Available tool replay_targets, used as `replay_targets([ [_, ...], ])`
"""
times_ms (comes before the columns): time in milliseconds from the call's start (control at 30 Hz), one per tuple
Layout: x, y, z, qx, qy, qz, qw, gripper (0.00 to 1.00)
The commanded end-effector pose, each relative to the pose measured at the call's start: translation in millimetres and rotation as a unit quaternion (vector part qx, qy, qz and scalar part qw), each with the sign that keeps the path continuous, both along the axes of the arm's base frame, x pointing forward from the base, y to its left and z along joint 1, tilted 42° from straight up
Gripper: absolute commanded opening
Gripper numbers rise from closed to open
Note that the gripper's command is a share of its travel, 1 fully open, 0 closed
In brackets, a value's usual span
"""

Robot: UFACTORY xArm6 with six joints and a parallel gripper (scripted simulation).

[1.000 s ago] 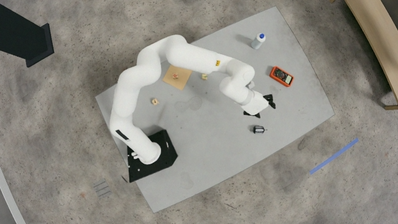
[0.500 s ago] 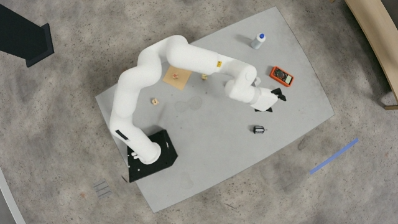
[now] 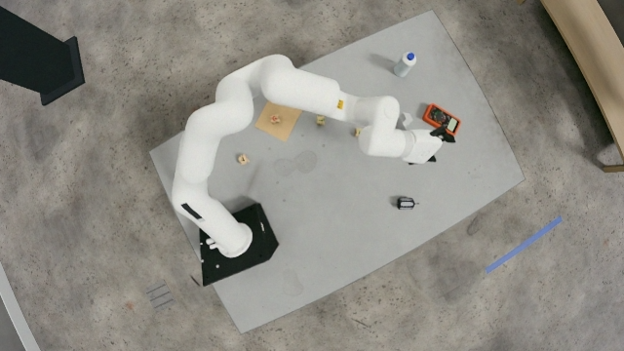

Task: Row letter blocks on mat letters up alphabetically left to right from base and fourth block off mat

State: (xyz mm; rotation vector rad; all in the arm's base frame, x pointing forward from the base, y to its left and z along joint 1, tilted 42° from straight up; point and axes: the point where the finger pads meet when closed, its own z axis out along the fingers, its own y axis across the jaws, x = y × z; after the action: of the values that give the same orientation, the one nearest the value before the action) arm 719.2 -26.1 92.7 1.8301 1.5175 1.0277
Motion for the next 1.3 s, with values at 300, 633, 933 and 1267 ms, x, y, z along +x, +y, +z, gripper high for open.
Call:
replay_targets([
  [300,17.7,27,16.4,0.062,-0.002,0.082,0.995,1.00],
  [633,19.9,60,22.2,0.106,0.011,0.141,0.984,1.00],
  [933,10.8,92,21.2,0.145,0.045,0.194,0.969,1.00],
  [1267,-21.9,133,9.1,0.192,0.135,0.260,0.936,1.00],
])
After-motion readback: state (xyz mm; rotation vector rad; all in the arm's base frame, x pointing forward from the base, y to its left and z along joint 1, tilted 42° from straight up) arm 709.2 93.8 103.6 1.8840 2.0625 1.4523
